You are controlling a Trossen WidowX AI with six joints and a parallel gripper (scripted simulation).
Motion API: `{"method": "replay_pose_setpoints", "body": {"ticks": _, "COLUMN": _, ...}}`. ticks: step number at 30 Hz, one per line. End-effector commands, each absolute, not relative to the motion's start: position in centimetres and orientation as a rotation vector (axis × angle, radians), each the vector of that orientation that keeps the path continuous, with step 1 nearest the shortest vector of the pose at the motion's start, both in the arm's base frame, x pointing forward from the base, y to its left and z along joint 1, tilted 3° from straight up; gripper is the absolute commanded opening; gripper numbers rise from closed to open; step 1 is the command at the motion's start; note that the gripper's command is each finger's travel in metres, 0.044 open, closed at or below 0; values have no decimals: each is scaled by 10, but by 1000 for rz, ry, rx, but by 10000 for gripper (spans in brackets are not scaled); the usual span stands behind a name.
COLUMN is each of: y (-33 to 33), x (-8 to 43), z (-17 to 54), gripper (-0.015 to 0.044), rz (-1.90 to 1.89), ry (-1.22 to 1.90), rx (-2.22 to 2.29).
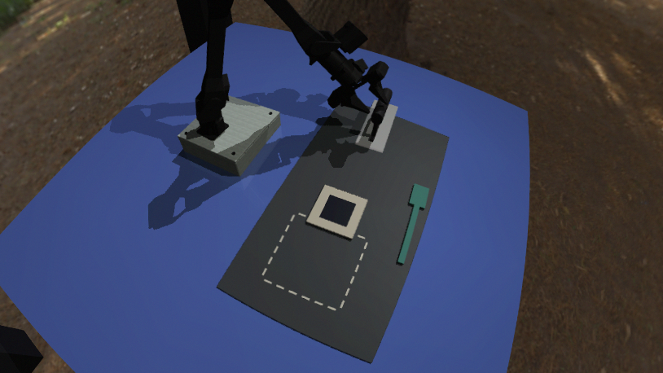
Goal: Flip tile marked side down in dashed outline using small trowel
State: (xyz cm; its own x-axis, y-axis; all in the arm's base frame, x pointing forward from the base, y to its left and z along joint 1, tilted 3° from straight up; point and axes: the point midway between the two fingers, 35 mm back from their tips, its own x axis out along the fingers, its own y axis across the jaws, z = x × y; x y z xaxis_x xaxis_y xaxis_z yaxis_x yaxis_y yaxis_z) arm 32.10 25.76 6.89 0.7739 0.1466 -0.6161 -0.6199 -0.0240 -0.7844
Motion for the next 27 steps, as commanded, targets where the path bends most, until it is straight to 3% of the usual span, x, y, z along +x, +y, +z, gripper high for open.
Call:
{"method": "replay_pose_setpoints", "body": {"ticks": 1, "y": 259, "x": 327, "z": 68, "gripper": 300, "rz": 637, "ry": 399, "rx": -1474}}
{"method": "replay_pose_setpoints", "body": {"ticks": 25, "y": 263, "x": 354, "z": 46, "gripper": 300, "rz": 635, "ry": 397, "rx": -1475}}
{"method": "replay_pose_setpoints", "body": {"ticks": 27, "y": 263, "x": 354, "z": 46, "gripper": 248, "rz": 635, "ry": 397, "rx": -1475}}
